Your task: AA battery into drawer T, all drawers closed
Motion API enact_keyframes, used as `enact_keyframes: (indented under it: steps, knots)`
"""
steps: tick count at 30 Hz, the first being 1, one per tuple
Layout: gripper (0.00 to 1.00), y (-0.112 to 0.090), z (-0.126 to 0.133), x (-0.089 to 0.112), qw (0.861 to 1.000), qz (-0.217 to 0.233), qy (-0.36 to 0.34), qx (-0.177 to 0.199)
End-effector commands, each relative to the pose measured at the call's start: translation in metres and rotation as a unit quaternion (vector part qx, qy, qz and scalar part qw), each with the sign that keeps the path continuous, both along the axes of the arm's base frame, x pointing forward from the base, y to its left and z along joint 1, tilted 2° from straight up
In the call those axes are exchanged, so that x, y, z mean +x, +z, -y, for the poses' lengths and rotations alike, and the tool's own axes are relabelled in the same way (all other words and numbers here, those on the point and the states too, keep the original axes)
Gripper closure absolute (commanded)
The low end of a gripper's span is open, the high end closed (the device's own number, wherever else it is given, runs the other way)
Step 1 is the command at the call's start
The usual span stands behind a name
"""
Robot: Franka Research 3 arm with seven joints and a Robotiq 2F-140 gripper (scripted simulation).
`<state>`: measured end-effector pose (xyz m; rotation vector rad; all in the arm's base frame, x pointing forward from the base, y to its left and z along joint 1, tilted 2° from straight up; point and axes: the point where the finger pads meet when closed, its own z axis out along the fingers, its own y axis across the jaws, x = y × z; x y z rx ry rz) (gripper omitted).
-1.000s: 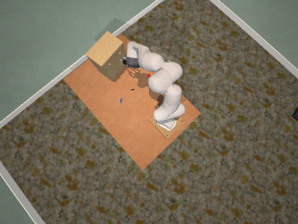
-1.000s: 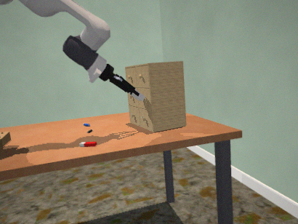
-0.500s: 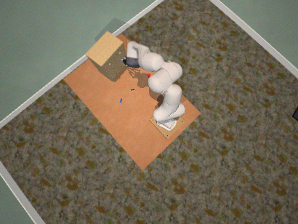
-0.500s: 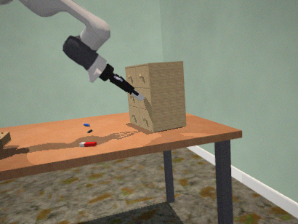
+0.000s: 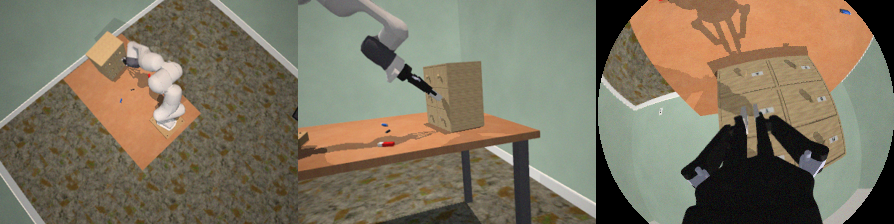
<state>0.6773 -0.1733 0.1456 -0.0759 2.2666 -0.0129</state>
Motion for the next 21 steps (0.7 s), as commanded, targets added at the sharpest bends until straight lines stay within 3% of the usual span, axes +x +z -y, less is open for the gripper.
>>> enact_keyframes:
  steps: [1, 21]
  knots:
    - [0.92, 0.0, 0.0, 0.0, 1.0, -0.001, -0.001, 0.001]
    - [0.92, 0.0, 0.001, -0.01, 1.0, -0.001, -0.001, 0.001]
